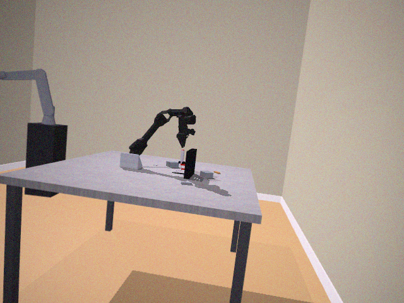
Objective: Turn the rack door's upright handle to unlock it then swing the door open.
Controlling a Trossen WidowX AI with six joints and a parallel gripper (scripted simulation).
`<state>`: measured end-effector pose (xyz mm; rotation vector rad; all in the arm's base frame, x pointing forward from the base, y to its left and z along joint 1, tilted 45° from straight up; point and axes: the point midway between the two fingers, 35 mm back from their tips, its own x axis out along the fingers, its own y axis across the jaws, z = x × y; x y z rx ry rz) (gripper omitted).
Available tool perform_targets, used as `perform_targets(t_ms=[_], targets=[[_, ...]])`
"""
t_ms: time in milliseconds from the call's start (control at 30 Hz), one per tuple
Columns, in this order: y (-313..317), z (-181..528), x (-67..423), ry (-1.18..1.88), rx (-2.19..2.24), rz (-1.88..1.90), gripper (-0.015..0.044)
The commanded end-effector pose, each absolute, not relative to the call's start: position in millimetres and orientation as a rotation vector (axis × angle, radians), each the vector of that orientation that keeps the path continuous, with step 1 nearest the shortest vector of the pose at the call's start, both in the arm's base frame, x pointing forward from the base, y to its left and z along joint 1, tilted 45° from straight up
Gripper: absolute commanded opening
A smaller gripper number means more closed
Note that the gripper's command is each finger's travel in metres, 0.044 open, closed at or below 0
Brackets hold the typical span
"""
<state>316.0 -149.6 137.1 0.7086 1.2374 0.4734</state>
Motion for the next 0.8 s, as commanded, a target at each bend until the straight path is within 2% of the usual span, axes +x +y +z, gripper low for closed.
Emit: perform_targets(t_ms=[0, 767], targets=[[-144.9, 132.5, 318.2, 1.251, 0.714, 0.476, 0.0293], [-119.5, 106.7, 327.0, 1.331, 0.717, 0.470, 0.0293]])
